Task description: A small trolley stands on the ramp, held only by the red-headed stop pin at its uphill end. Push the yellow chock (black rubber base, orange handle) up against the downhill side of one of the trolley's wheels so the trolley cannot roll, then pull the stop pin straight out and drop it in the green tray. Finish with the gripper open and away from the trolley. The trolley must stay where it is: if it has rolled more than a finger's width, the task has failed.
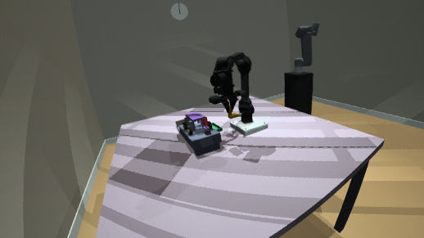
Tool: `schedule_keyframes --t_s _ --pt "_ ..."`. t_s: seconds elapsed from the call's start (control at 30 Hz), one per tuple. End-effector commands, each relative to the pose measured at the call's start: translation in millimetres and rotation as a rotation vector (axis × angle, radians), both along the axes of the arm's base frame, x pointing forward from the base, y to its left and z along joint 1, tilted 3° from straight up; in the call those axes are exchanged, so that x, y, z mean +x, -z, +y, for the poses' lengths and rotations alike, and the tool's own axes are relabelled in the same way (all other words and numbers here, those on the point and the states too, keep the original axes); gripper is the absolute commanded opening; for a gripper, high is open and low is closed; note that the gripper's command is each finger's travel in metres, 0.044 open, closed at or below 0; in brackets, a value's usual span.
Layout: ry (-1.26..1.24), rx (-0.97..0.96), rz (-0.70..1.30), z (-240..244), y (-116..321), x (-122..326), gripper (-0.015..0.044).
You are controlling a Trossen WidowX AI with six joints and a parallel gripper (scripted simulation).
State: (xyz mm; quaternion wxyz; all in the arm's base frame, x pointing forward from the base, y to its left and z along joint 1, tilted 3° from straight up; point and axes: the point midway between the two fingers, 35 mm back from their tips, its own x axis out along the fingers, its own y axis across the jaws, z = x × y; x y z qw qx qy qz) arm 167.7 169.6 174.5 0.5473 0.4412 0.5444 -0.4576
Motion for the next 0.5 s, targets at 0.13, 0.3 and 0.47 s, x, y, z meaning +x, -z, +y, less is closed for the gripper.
schedule_keyframes --t_s 0.13,0.3,0.47 --pt "0.004 -0.005 -0.004 -28 2 13 0.0" --pt "0.004 -0.006 -0.005 -44 2 21 0.0" --pt "0.004 -0.008 -0.005 -59 3 28 0.0"
